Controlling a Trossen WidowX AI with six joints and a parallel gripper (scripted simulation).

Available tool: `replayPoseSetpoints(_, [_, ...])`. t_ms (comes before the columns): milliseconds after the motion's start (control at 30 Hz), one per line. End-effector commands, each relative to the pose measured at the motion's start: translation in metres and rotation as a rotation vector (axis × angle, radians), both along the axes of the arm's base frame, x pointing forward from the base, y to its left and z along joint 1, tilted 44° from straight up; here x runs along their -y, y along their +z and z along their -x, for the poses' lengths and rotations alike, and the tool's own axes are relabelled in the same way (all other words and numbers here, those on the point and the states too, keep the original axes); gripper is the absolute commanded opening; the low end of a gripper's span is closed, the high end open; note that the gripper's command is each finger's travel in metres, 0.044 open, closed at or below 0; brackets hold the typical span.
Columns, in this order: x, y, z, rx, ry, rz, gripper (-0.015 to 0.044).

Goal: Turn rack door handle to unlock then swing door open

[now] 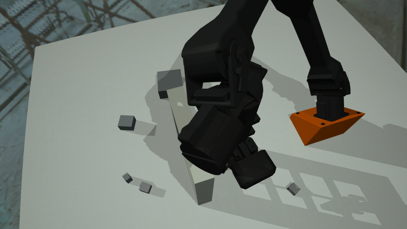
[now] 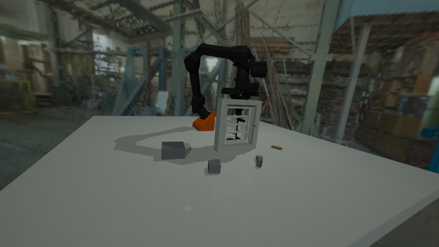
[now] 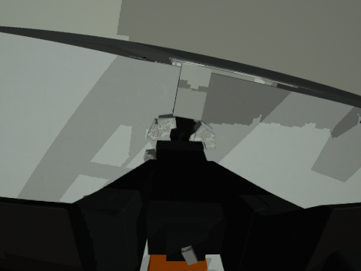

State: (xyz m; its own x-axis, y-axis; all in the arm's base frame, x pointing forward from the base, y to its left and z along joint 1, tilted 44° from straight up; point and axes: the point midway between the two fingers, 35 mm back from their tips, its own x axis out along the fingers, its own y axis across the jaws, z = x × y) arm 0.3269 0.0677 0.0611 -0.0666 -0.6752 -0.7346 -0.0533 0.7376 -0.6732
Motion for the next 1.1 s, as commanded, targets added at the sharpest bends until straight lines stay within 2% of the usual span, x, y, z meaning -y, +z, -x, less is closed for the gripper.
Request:
replayPoseSetpoints(0, [0.0007, -0.0006, 0.0002, -0.124, 0.13, -0.012, 0.0016])
replayPoseSetpoints(1067, [0.0007, -0.0006, 0.0002, -1.182, 1.282, -0.119, 0.0016])
